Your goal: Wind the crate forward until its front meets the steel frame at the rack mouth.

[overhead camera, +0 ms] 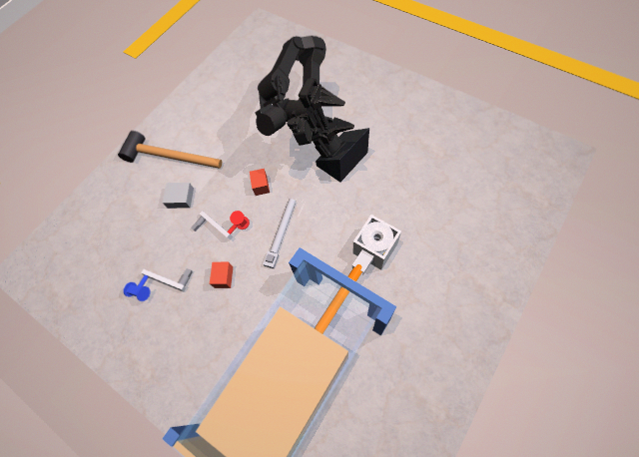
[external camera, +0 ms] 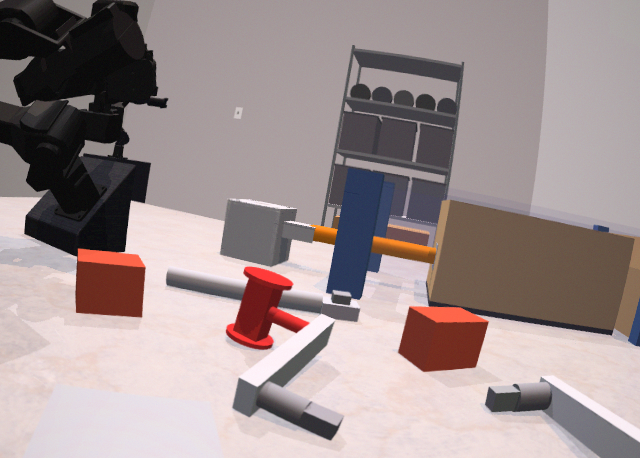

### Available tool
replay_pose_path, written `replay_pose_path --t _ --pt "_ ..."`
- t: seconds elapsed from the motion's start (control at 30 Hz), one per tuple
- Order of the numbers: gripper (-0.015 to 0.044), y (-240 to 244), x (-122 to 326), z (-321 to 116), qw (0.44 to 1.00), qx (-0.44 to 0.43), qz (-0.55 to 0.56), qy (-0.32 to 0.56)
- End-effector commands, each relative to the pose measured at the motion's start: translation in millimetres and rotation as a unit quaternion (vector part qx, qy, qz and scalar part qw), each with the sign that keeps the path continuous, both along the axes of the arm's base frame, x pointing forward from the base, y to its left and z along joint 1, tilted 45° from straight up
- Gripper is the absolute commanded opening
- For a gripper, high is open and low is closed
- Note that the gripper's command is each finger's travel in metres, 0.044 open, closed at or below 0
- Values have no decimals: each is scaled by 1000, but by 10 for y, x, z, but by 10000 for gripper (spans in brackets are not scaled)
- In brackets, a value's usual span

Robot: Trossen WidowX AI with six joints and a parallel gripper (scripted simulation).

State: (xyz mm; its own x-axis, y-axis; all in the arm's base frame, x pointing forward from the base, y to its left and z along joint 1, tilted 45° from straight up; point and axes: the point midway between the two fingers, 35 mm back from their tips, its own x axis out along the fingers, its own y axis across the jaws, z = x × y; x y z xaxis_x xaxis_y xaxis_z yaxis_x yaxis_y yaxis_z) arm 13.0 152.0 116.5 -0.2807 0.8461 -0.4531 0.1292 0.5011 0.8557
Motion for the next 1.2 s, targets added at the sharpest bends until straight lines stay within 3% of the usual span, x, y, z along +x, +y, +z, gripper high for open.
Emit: replay_pose_path --t 0.0,0.1,0.2,0.37,0.53,0.83,1.17 --pt "426 1 18 -1 1000 -1 -2 -6" --pt "440 25 270 30 996 -12 -13 -91" --pt "440 -12 558 59 990 -66 -57 -110" --pt "440 -172 995 82 968 -189 -153 -60" --pt "440 -474 1563 95 900 -335 -279 2" --pt "440 -1210 2575 63 694 -527 -488 51" --pt "440 -2077 3486 21 404 -638 -655 9"
